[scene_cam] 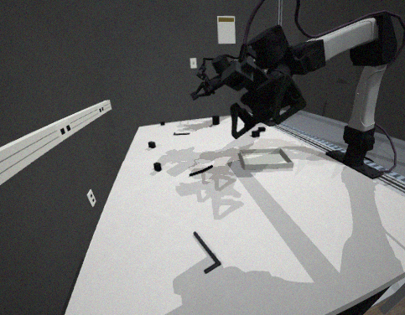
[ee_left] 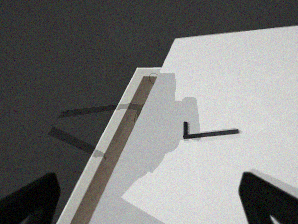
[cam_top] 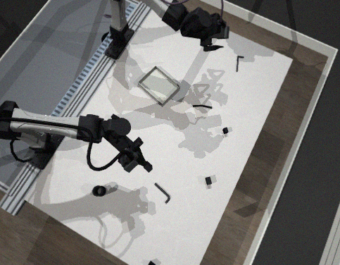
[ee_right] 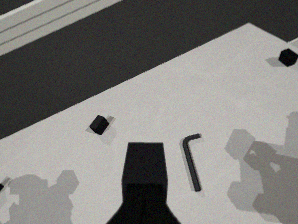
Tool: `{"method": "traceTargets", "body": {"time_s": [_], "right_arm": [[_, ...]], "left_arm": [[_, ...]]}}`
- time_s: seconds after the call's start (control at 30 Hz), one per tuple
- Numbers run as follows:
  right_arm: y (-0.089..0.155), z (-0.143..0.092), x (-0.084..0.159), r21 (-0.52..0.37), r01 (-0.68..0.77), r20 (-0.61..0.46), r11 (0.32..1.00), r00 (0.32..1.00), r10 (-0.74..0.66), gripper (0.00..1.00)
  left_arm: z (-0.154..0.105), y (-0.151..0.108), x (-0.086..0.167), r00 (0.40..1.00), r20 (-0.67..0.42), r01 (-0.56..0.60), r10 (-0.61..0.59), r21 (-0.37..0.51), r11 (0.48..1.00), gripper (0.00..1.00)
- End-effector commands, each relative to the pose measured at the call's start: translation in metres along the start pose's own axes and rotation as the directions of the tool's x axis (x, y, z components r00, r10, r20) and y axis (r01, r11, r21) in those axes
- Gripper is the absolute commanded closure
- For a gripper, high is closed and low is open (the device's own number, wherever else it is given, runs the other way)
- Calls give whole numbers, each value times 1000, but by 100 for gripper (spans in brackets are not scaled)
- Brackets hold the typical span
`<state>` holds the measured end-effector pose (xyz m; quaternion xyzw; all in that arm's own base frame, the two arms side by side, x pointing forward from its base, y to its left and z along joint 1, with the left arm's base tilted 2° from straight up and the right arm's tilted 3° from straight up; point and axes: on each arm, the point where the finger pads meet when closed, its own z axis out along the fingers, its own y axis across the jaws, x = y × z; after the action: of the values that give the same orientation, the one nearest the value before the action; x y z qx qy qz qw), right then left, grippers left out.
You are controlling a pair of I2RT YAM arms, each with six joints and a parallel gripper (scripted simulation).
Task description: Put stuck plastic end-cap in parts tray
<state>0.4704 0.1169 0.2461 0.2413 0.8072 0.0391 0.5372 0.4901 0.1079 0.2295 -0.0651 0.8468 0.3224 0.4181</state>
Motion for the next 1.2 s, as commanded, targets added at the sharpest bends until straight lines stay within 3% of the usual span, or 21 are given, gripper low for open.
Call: {"method": "traceTargets", "body": {"time_s": [0.0,0.57,0.93,1.17], "right_arm": [[1,-2,-6,-5,-8,12,1000,1000,8,100],[1,-2,-6,-5,-8,12,1000,1000,8,100],[1,-2,-6,-5,-8,12,1000,1000,8,100],[5,-10,-14,-12,-11,28,1000,1000,11,100]], "left_arm": [[-3,2,-6,1000,14,10,-10,-1,1000,0],[-3,2,-6,1000,14,10,-10,-1,1000,0],[-51,5,4,1000,5,8,-8,-5,1000,0],[-56,-6,-2,999,33,-11,9,62,998,0]]}}
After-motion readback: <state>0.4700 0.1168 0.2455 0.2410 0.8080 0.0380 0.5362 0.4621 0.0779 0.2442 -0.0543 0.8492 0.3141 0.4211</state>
